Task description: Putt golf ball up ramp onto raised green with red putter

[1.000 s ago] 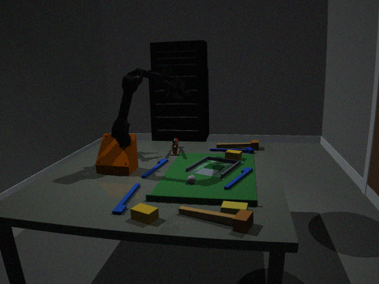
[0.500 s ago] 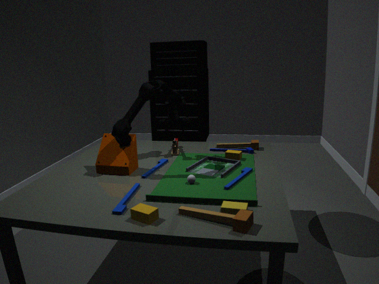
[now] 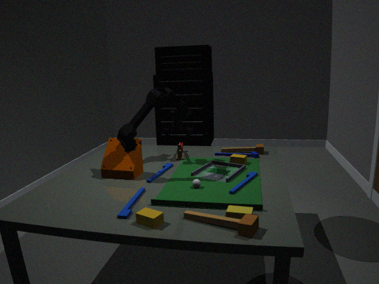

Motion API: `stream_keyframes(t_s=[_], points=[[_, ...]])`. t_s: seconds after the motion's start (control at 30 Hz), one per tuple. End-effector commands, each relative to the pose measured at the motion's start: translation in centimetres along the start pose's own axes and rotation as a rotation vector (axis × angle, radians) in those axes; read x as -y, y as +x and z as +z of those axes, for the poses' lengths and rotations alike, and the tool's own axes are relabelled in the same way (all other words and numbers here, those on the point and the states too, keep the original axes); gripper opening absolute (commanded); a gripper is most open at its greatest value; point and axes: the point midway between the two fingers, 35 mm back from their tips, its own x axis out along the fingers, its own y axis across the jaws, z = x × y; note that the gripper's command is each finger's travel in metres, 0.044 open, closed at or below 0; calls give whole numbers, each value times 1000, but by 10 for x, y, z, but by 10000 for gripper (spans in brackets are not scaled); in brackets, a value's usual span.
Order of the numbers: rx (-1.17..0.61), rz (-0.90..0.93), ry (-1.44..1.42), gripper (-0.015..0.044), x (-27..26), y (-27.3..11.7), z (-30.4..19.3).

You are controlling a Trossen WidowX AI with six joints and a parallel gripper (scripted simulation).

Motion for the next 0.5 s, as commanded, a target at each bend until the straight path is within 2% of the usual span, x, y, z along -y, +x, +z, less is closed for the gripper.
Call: stream_keyframes(t_s=[0.0, 0.13, 0.47], points=[[-3, -5, -4, 440, 1, 8, 0], [-4, -5, -4, 440, 1, 26, -1], [-4, -5, -4, 440, 1, 33, -1]])
